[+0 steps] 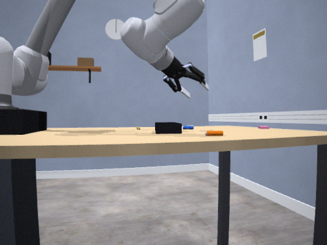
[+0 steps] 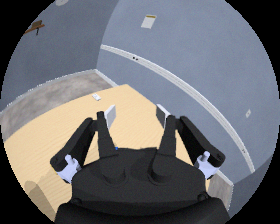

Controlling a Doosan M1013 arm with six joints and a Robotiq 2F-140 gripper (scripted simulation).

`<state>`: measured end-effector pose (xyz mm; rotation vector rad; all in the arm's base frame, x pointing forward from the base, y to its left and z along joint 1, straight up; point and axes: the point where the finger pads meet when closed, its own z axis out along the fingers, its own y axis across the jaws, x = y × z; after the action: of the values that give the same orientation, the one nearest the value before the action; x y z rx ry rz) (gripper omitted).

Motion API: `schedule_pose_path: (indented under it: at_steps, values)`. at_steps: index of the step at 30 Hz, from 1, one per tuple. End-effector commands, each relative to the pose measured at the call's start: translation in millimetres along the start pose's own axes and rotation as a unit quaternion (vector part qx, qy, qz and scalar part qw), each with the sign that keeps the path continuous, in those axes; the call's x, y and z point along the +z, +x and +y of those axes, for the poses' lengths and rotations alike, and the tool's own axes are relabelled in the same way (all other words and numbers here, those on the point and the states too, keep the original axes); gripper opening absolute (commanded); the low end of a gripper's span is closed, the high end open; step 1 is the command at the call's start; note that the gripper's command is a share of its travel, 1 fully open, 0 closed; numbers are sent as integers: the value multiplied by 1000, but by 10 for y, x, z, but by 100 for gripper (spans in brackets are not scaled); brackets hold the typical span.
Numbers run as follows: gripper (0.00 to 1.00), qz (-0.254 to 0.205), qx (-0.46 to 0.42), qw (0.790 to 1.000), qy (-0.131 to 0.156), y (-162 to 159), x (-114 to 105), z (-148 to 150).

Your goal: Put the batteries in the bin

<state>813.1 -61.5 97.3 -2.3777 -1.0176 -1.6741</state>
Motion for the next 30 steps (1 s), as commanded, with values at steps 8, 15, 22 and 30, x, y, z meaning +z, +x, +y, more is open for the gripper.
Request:
schedule_pose_path:
  at_steps: [8,15,22,30]
  values:
    - [15,0,17,1000,20,438,-192,-23]
    - [15,-9,51,997,62,556,-252,-338]
    - [15,-26,85,991,101,641,-340,-652]
    - [15,-50,119,982,136,688,-452,-947]
